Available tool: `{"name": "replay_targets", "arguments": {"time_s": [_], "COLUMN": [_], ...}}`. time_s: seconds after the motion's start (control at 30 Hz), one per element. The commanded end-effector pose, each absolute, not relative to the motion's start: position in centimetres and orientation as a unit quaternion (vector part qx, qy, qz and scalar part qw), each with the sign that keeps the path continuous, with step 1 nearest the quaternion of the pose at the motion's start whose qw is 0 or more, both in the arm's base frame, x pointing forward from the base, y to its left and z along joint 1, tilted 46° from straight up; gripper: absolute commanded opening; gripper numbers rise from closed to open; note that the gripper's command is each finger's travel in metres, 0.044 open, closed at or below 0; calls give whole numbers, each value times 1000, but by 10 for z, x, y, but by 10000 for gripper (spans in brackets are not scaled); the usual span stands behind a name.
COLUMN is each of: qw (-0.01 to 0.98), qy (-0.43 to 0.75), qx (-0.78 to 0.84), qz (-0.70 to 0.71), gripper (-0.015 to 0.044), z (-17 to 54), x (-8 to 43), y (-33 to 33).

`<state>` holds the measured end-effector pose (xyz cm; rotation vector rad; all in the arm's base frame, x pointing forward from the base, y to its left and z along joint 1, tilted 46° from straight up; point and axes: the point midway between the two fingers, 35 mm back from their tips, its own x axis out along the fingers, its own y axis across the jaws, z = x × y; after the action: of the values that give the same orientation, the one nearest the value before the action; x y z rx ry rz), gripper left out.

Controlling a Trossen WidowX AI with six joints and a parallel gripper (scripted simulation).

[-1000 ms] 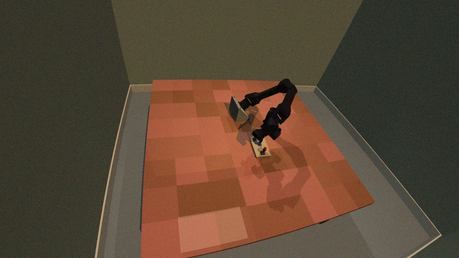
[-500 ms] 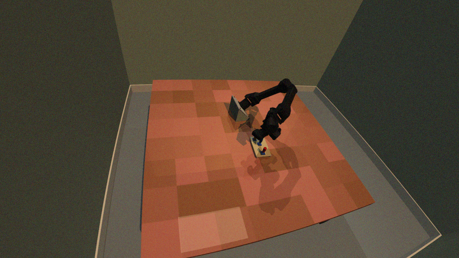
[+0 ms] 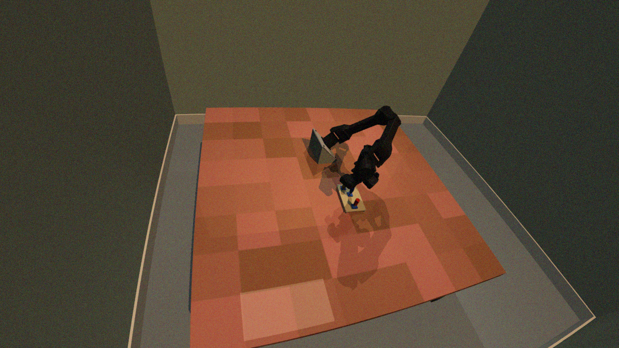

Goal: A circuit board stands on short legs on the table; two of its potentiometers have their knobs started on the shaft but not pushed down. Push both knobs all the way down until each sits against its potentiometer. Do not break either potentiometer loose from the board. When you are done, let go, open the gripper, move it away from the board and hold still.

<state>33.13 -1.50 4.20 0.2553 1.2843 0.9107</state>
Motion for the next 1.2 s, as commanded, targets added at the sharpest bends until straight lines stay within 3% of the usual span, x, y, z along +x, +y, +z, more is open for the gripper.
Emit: {"name": "replay_targets", "arguments": {"time_s": [0.0,1.17], "qw": [693,693], "qy": [576,576], "qx": [112,112], "qz": [419,419], "gripper": [0,0], "z": [33,28], "x": [333,333], "y": [-2,2]}}
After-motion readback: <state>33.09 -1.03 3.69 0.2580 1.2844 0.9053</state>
